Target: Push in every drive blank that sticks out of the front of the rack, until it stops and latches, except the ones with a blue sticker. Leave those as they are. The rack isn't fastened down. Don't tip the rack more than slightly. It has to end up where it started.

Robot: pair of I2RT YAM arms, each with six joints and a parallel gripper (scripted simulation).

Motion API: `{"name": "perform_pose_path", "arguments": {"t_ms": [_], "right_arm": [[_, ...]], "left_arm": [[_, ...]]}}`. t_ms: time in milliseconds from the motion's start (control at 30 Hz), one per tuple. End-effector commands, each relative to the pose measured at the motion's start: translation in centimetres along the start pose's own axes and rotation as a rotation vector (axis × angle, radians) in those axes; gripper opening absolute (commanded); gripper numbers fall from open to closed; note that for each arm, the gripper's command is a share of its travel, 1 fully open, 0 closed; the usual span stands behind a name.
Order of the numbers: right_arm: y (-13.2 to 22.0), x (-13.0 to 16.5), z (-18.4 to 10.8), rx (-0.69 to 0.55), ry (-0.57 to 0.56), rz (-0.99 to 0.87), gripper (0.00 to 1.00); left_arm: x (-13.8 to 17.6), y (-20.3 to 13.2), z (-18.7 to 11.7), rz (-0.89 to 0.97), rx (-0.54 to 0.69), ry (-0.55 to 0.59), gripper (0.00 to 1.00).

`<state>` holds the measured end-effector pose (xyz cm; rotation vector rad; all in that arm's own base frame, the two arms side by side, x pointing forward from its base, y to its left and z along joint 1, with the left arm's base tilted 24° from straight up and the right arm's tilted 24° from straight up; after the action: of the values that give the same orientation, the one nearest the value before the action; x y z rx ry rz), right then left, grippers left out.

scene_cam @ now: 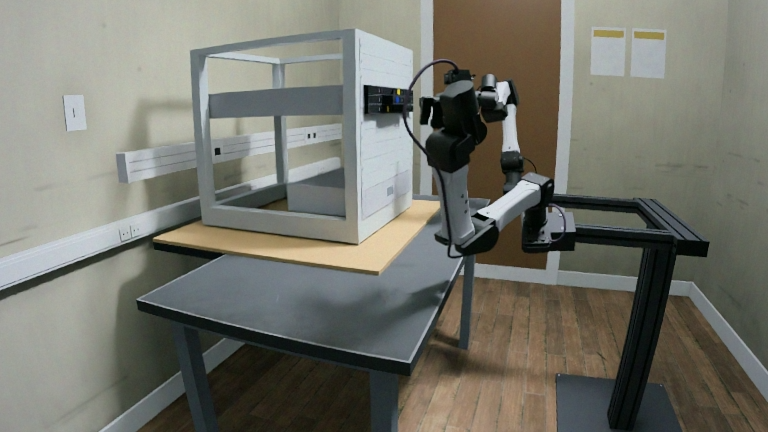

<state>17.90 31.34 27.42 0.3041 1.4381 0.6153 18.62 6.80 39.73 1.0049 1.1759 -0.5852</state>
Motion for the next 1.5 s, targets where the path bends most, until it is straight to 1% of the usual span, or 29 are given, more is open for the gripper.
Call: {"name": "perform_pose_path", "arguments": {"t_ms": [0,33,167,467,533,600,767,933,1067,1467], "right_arm": [[0.2,-1.3,-1.1,-0.066,0.048,-0.249,0.00],[0.2,-1.3,-1.1,-0.066,0.048,-0.249,0.00],[-0.6,-2.6,-2.4,-0.097,0.088,-0.426,0.00],[-1.7,-7.4,-5.1,-0.164,0.150,-0.759,0.00],[-2.0,-8.3,-5.6,-0.168,0.156,-0.805,0.00],[-2.0,-8.3,-5.6,-0.168,0.156,-0.805,0.00],[-2.4,-10.3,-6.7,-0.198,0.179,-0.917,0.00],[-2.3,-11.6,-7.2,-0.219,0.181,-0.935,0.00],[-1.8,-11.7,-7.2,-0.230,0.177,-0.904,0.00],[-1.8,-11.7,-7.2,-0.231,0.177,-0.904,0.00]], "left_arm": [[-1.8,-1.2,1.1,0.045,0.033,0.015,1.00],[-1.8,-1.2,1.1,0.045,0.033,0.015,1.00],[-1.8,-1.2,1.1,0.046,0.033,0.015,1.00],[-1.8,-1.2,1.1,0.046,0.033,0.015,1.00],[-1.8,-1.2,1.1,0.046,0.033,0.015,1.00],[-1.8,-1.2,1.1,0.046,0.033,0.015,1.00],[-1.8,-1.2,1.1,0.046,0.033,0.015,1.00],[-1.8,-1.2,1.1,0.046,0.033,0.015,1.00],[-1.8,-1.2,1.1,0.046,0.033,0.015,1.00],[-1.8,-1.2,1.1,0.046,0.033,0.015,1.00]]}}
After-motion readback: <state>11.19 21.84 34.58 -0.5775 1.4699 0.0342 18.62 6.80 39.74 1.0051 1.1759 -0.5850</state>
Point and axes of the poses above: on each arm, the point where the finger pads meet when closed, its own z axis out along the fingers, its own y axis across the jaws, x = y × z, the point moved 5 cm from there along -z, back along the fingers, and after that the axes turned 3 degrees about z, right-handed, at the moved point
